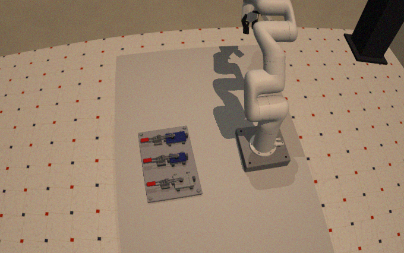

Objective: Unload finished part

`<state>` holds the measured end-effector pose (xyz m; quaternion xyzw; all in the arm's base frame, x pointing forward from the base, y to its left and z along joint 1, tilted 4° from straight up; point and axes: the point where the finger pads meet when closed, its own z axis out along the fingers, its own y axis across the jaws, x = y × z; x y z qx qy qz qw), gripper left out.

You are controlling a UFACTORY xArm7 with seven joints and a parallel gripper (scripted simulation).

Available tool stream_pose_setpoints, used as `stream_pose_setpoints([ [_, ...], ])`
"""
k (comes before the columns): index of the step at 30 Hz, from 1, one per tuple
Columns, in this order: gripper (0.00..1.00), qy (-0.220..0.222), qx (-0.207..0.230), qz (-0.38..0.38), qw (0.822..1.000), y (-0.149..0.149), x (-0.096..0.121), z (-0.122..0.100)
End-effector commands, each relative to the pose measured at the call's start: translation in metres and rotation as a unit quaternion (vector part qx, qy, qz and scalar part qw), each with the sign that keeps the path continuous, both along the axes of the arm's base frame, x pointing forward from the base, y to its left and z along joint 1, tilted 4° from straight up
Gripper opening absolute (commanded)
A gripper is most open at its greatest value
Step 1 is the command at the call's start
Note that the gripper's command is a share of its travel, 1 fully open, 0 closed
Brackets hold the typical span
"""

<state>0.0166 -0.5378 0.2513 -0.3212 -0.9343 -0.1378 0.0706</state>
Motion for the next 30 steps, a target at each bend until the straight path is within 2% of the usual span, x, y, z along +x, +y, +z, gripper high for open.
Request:
stream_pose_setpoints([
  [1, 1.0, 0.0, -0.003, 0.0, 1.0, -0.001, 0.0, 0.002],
  [20, 1.0, -0.001, -0.003, 0.006, 1.0, -0.001, 0.003, 0.002],
  [22, 1.0, -0.004, -0.005, 0.025, 1.0, -0.002, 0.012, 0.003],
  [25, 1.0, -0.015, -0.01, 0.089, 0.996, -0.004, 0.043, 0.004],
  [30, 1.0, -0.026, -0.014, 0.153, 0.988, -0.005, 0.074, 0.005],
])
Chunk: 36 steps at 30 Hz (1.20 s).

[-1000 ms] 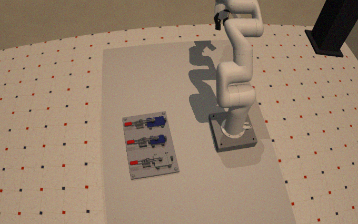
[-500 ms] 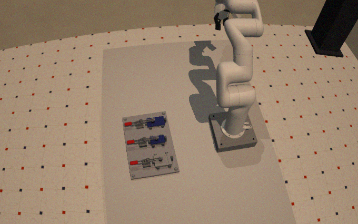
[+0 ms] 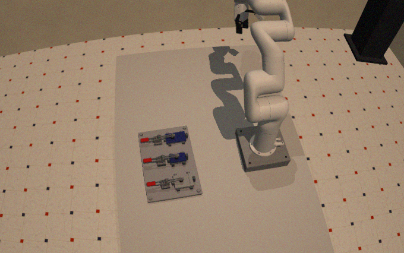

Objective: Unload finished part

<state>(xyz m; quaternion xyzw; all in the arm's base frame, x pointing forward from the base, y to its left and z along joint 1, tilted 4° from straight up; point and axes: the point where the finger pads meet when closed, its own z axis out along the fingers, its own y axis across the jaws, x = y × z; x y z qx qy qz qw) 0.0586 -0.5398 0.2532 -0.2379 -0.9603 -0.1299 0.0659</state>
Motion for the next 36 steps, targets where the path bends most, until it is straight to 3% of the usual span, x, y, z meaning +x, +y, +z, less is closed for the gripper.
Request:
stream_pose_setpoints([
  [1, 1.0, -0.014, -0.009, 0.082, 0.996, -0.002, 0.039, 0.004],
  [4, 1.0, -0.016, -0.01, 0.096, 0.995, -0.002, 0.046, 0.004],
  [5, 1.0, -0.023, -0.012, 0.137, 0.99, -0.001, 0.066, 0.005],
  [19, 1.0, -0.052, -0.02, 0.322, 0.945, 0.015, 0.158, 0.01],
  [32, 1.0, -0.054, -0.021, 0.335, 0.941, 0.016, 0.164, 0.01],
  [33, 1.0, -0.063, -0.022, 0.396, 0.916, 0.026, 0.196, 0.012],
  [36, 1.0, -0.066, -0.023, 0.418, 0.906, 0.03, 0.207, 0.012],
])
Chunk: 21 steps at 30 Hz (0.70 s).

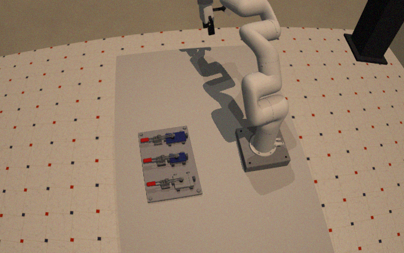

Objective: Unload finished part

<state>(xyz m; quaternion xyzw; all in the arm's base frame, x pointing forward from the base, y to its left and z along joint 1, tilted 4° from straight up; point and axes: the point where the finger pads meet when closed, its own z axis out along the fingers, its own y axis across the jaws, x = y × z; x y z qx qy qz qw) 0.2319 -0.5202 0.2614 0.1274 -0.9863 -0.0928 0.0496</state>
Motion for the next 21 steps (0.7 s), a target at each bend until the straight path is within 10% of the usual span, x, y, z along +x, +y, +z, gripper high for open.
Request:
stream_pose_setpoints([
  [1, 1.0, -0.011, -0.004, 0.066, 0.998, 0.01, 0.034, 0.004],
  [15, 1.0, -0.017, -0.005, 0.11, 0.994, 0.018, 0.055, 0.005],
  [16, 1.0, -0.026, -0.007, 0.181, 0.983, 0.033, 0.088, 0.007],
  [21, 1.0, -0.032, -0.008, 0.228, 0.973, 0.044, 0.11, 0.009],
])
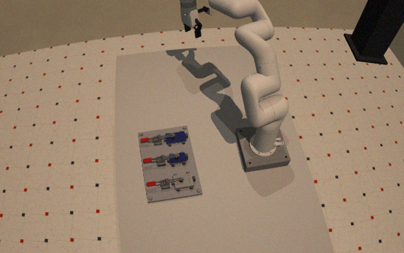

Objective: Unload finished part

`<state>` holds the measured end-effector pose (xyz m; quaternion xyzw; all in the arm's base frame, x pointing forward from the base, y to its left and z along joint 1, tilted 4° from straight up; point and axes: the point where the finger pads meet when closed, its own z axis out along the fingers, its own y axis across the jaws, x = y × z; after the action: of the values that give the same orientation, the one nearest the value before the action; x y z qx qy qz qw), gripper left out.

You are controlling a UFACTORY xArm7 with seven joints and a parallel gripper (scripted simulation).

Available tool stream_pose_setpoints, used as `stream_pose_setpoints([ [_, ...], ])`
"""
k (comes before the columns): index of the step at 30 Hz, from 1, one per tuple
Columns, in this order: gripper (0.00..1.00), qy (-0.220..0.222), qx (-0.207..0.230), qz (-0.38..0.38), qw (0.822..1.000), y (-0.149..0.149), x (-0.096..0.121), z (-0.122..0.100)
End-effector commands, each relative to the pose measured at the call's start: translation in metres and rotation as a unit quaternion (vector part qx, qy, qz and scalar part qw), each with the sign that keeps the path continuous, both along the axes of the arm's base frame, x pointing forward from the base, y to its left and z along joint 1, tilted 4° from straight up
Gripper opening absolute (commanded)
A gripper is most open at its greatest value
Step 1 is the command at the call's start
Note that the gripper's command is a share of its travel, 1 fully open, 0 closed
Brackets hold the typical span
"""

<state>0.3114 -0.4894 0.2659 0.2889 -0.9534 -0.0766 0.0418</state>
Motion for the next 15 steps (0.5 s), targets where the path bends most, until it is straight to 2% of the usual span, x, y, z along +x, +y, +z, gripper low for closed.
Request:
stream_pose_setpoints([
  [1, 1.0, -0.012, -0.004, 0.082, 0.997, 0.0169, 0.0378, 0.0047],
  [15, 1.0, -0.013, -0.005, 0.09, 0.996, 0.019, 0.0414, 0.0049],
])
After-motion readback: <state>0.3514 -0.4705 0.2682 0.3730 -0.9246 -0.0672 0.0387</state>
